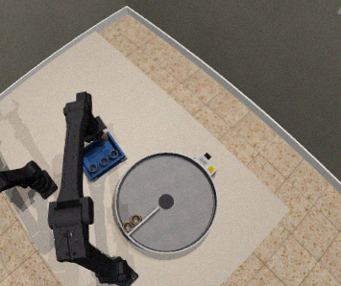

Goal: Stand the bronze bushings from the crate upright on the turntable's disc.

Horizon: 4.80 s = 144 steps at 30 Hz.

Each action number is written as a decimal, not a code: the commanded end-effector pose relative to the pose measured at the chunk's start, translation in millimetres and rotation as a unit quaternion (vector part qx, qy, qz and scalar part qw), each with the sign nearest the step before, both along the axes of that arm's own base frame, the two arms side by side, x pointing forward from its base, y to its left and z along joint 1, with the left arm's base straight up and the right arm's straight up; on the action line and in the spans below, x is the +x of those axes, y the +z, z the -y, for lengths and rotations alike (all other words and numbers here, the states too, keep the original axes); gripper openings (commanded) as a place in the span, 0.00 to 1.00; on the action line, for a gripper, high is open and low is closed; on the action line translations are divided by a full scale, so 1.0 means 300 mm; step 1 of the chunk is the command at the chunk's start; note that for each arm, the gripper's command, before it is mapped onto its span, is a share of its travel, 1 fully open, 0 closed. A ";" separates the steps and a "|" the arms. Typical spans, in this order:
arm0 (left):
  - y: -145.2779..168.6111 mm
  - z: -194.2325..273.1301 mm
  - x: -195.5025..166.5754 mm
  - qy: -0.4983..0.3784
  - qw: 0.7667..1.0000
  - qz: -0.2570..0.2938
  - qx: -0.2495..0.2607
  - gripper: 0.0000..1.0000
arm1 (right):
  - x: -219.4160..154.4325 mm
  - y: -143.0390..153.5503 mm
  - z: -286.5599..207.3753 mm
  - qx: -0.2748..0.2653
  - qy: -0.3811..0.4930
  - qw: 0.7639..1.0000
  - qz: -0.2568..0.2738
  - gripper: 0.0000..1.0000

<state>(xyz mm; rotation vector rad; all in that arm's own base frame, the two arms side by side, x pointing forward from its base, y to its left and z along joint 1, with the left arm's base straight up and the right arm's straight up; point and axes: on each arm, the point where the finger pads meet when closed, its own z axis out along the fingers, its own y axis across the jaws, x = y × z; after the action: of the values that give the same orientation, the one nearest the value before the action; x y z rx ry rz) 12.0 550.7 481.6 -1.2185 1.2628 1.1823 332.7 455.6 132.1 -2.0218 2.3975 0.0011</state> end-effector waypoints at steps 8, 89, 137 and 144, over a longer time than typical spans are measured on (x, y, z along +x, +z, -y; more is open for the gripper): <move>0.063 0.020 -0.013 0.004 1.000 0.007 0.022 1.00 | 0.018 0.205 -0.057 0.034 0.002 0.999 0.024 0.00; 0.063 0.020 -0.013 0.004 1.000 0.007 0.022 1.00 | -0.192 0.118 0.938 0.010 0.005 1.000 0.016 0.00; 0.063 0.020 -0.013 0.004 1.000 0.007 0.022 1.00 | -0.200 -0.055 0.963 0.002 0.000 1.000 0.004 0.00; 0.063 0.020 -0.013 0.004 1.000 0.007 0.022 1.00 | -0.203 -0.108 0.968 0.000 -0.001 1.000 0.000 0.00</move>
<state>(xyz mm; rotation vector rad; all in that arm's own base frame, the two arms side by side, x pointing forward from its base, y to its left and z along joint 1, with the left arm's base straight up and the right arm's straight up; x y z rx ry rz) 12.0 550.7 481.6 -1.2185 1.2628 1.1823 263.7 164.3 101.9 -2.0341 2.4098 -0.0001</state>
